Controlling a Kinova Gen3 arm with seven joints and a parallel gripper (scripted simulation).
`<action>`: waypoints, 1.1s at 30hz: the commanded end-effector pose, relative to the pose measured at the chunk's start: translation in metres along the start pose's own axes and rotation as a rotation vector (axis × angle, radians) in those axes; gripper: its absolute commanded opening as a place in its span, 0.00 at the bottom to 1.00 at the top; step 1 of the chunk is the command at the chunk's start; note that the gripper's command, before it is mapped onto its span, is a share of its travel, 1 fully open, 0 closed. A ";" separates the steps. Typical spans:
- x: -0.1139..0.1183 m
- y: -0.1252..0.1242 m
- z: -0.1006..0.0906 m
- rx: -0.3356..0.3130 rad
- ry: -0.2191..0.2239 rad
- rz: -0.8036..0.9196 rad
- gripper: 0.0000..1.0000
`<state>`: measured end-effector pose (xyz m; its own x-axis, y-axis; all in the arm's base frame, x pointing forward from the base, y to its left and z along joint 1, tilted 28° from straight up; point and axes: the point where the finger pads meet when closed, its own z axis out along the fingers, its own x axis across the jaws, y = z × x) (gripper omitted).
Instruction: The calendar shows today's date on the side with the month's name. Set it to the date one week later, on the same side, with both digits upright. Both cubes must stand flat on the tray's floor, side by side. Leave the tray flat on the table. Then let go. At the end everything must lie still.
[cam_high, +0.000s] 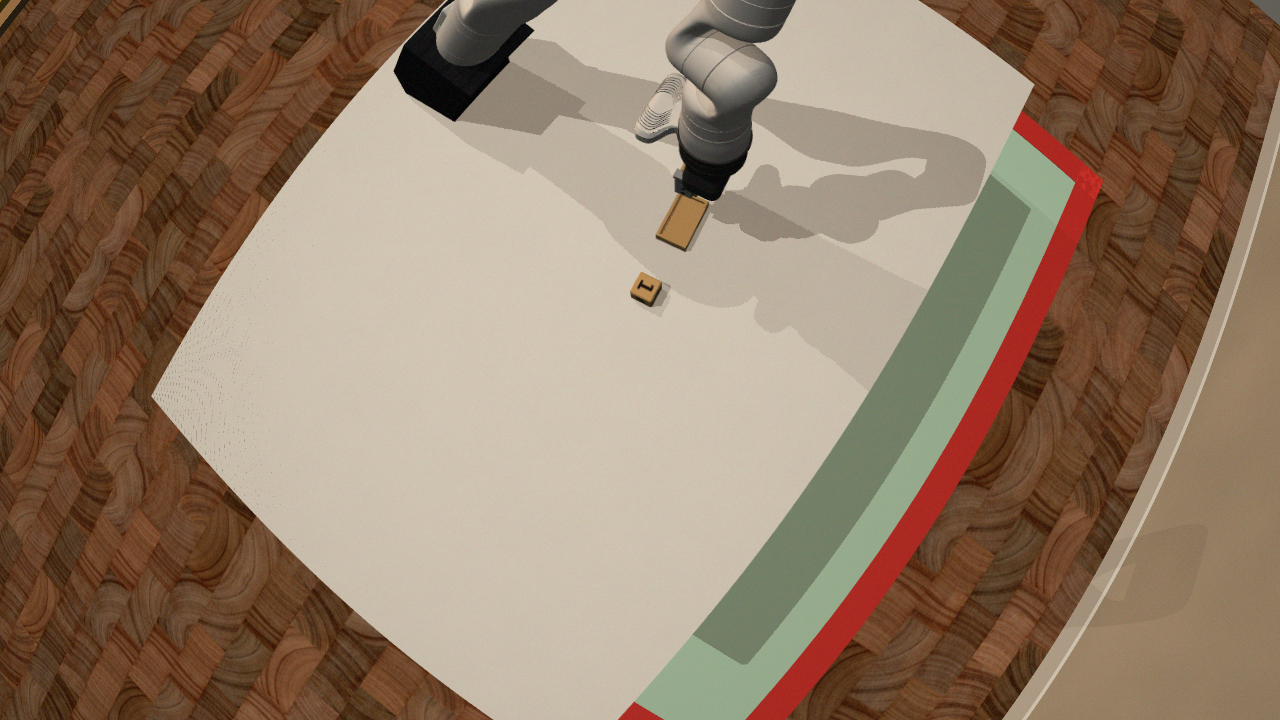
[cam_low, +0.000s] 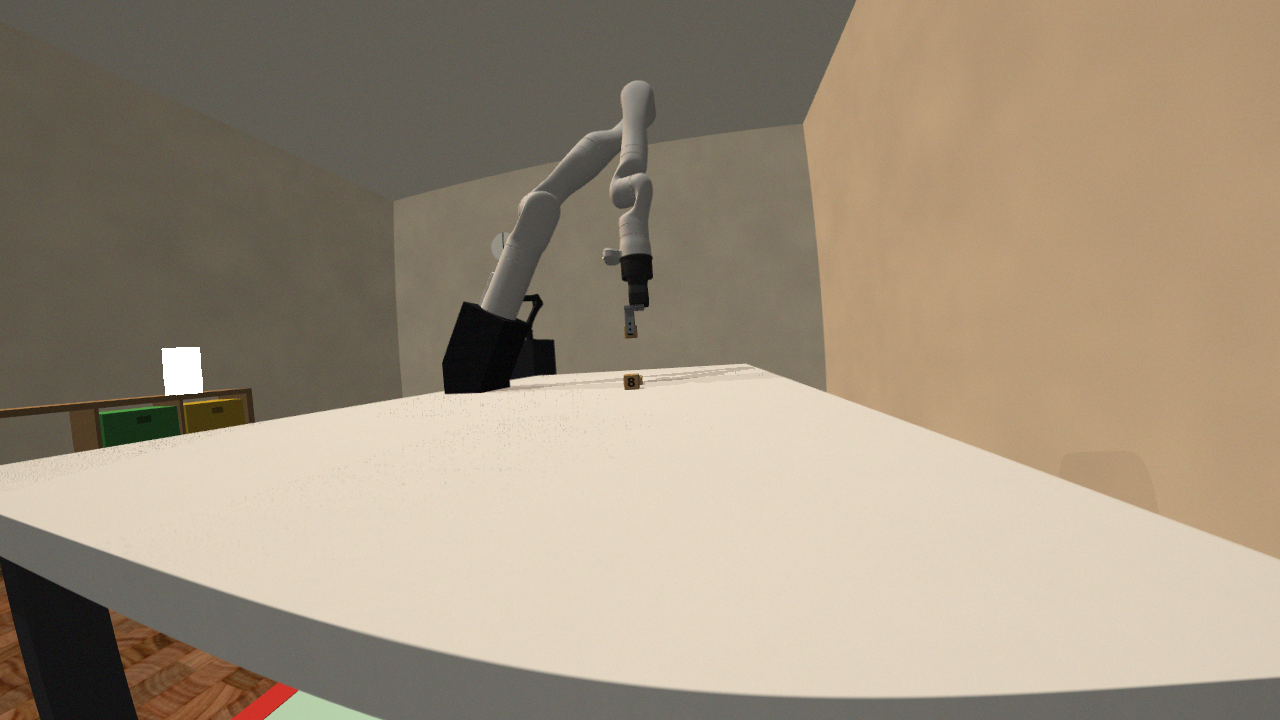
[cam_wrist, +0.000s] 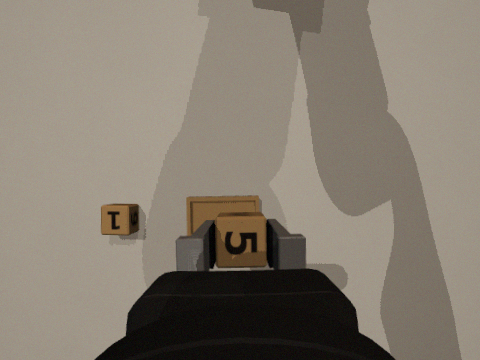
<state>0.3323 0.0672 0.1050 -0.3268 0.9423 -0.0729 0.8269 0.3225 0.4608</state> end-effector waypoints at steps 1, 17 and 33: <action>-0.001 -0.001 0.003 0.004 -0.003 0.000 0.57; -0.001 -0.001 0.043 0.004 -0.003 0.000 0.57; -0.001 -0.001 0.064 0.004 -0.003 0.000 0.57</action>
<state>0.3615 0.0727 0.0488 -0.3273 0.9420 -0.0746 0.8271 0.3238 0.4594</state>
